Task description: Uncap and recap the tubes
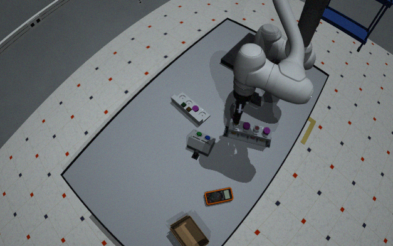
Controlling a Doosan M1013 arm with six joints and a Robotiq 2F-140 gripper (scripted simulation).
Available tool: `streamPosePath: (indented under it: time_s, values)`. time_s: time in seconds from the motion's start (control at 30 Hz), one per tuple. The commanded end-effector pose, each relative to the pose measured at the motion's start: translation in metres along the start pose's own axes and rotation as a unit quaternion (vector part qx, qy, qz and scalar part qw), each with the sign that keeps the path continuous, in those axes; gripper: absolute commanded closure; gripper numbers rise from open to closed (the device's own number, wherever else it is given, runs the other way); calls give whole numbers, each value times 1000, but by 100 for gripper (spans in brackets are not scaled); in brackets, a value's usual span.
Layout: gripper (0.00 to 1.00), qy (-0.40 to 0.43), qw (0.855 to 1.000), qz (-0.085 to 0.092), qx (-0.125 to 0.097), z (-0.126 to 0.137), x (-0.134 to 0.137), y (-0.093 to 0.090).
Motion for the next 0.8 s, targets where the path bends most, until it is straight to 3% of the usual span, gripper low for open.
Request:
streamPosePath:
  time_s: [0.0, 0.03, 0.1, 0.27, 0.53, 0.6, 0.77]
  values:
    - [70, 122, 992, 1, 2, 24, -11, 1]
    - [70, 122, 992, 1, 2, 24, -11, 1]
    - [70, 204, 979, 1, 1, 39, -18, 1]
    - [70, 311, 951, 1, 1, 59, -27, 1]
    - [70, 478, 878, 1, 1, 96, -44, 1]
    - [70, 478, 878, 1, 1, 96, -44, 1]
    - [70, 482, 876, 1, 1, 134, -61, 0]
Point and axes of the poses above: the point where the finger pads meet when closed, its own y axis back along the fingers, its own x axis across the jaws, z = x × y, the point moved 7 cm from there along y, back along the fingers, and after that the axes turned 1 degree about -y, right-handed, at the moved point
